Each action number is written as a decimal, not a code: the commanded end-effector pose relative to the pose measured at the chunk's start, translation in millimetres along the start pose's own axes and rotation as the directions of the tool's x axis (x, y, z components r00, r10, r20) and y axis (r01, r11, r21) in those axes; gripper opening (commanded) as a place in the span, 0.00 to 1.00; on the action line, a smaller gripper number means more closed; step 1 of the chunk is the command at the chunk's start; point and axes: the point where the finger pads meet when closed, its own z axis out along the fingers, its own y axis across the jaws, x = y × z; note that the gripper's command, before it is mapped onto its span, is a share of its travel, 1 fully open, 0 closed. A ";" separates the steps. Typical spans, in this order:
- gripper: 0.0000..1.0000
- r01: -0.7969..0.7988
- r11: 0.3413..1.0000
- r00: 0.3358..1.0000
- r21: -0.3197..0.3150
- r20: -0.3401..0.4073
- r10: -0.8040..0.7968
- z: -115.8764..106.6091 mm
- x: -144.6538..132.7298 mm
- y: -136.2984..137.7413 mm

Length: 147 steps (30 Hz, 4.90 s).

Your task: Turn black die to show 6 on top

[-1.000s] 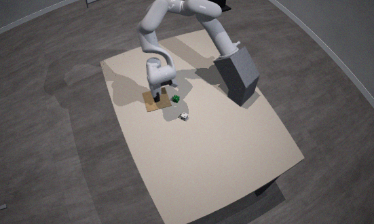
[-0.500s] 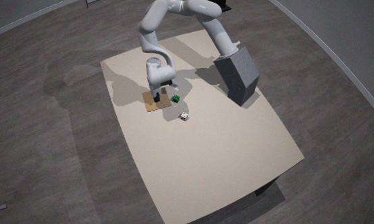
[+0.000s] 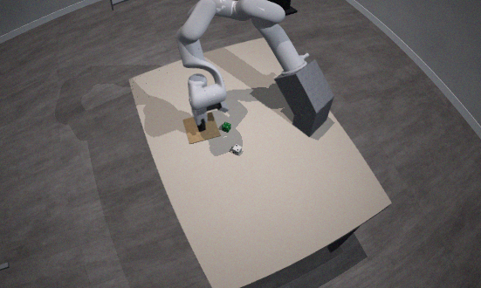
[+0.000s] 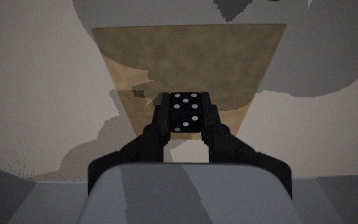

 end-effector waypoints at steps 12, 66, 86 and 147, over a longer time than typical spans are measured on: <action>0.27 0.000 1.000 1.000 0.000 0.002 0.000 -0.8 -1.0 0.2; 0.47 0.000 1.000 1.000 0.000 0.002 0.000 -34.9 -0.9 0.2; 0.47 0.000 1.000 1.000 0.000 0.002 0.000 -90.8 -0.8 0.2; 1.00 0.910 0.416 0.416 0.002 0.002 -0.910 -87.4 1.2 0.2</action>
